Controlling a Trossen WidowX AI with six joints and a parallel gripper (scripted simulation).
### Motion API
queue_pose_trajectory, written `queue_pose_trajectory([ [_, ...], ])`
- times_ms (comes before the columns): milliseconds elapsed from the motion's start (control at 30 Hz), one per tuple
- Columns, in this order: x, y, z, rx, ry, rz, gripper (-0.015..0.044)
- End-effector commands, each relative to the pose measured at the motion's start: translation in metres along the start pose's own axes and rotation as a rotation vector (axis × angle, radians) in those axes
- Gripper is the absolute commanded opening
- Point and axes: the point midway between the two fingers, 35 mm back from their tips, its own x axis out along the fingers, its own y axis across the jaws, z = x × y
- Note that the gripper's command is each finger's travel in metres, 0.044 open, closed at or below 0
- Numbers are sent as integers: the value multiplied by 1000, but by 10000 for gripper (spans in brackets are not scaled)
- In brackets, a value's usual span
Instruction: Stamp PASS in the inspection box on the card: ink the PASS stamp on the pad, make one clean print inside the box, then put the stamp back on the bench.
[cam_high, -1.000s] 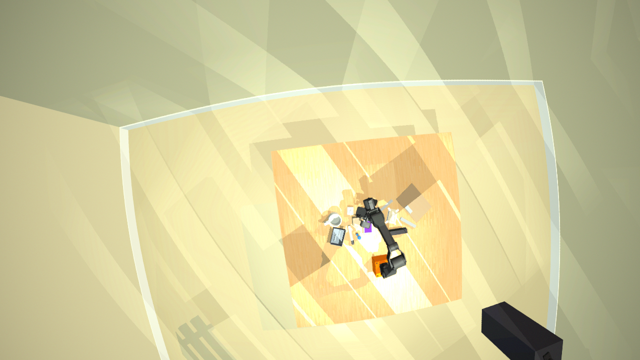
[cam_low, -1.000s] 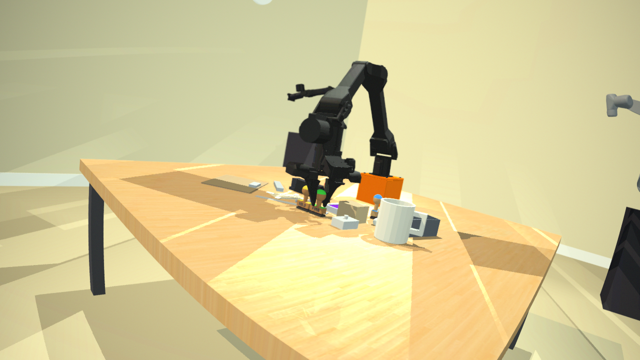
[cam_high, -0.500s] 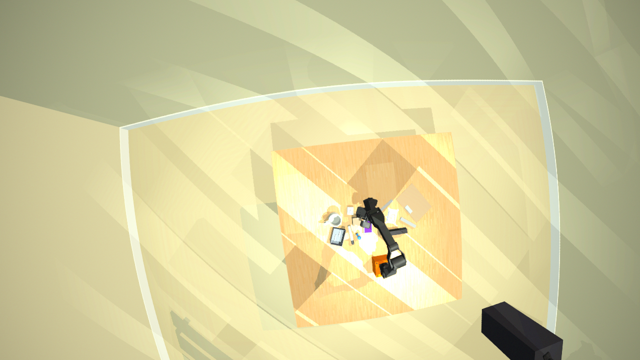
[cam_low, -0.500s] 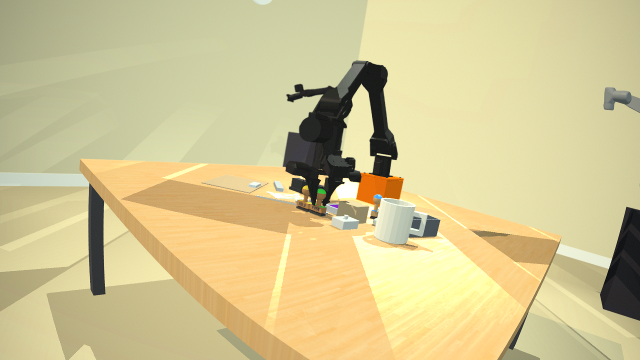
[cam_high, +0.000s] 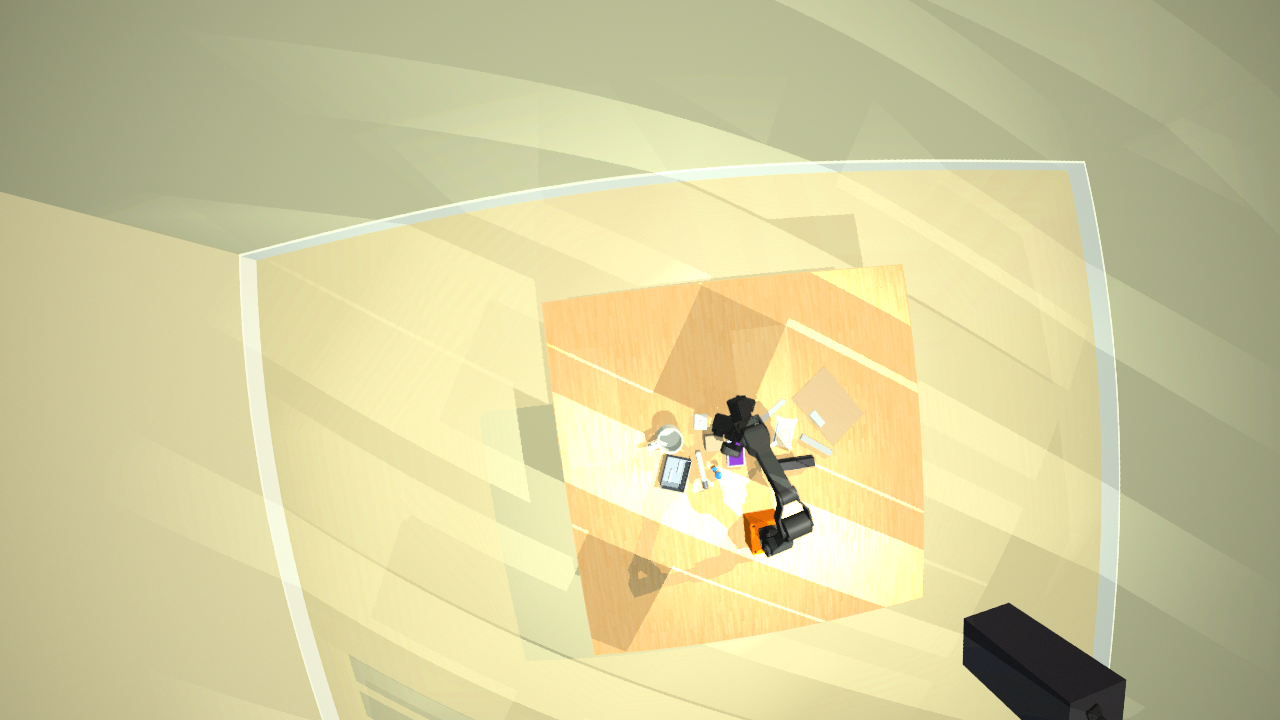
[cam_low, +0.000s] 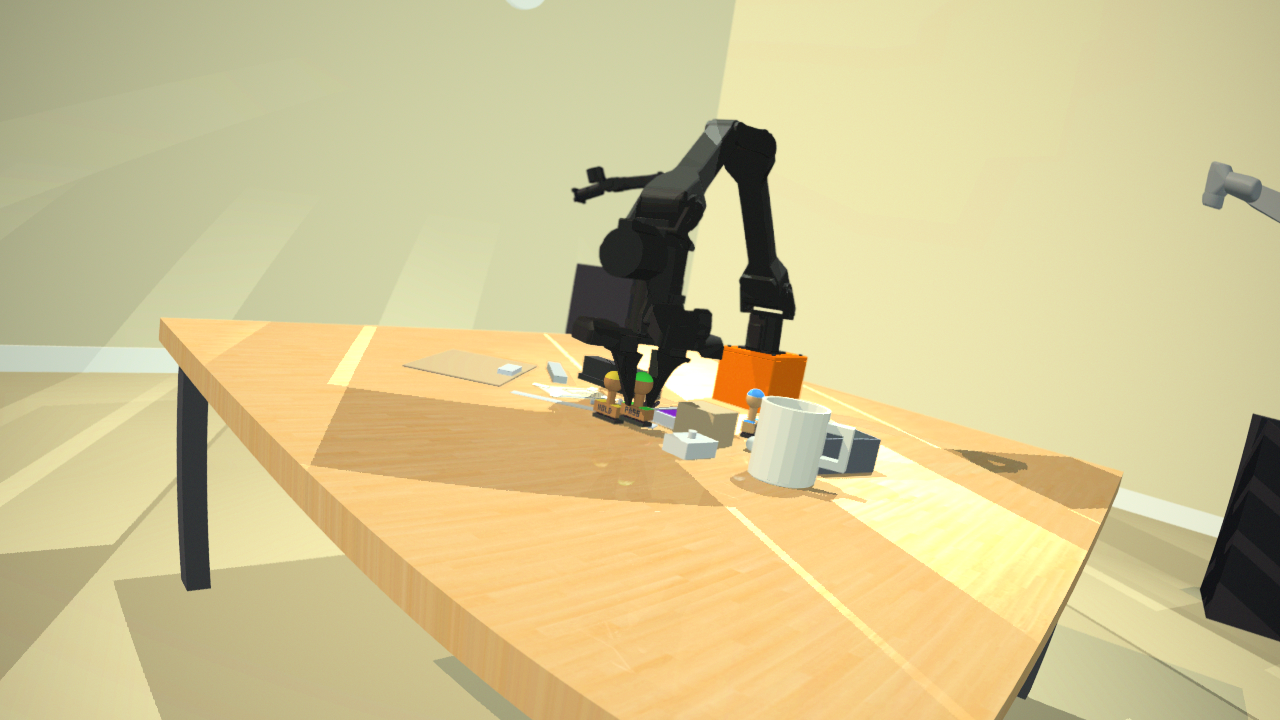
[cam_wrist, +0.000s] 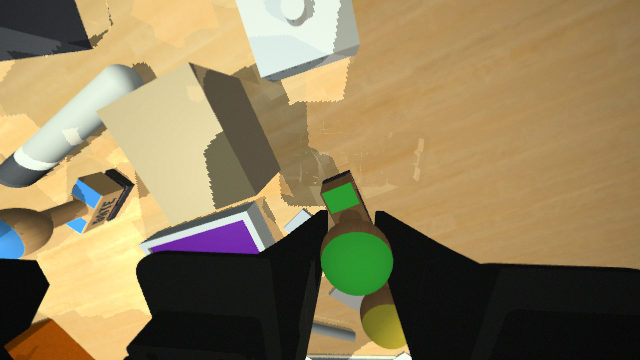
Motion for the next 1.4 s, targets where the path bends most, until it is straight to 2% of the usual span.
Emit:
queue_pose_trajectory([
  [0, -2, 0, 0, 1, 0, 0, 0],
  [1367, -23, 0, 1, 1, 0, -1, 0],
])
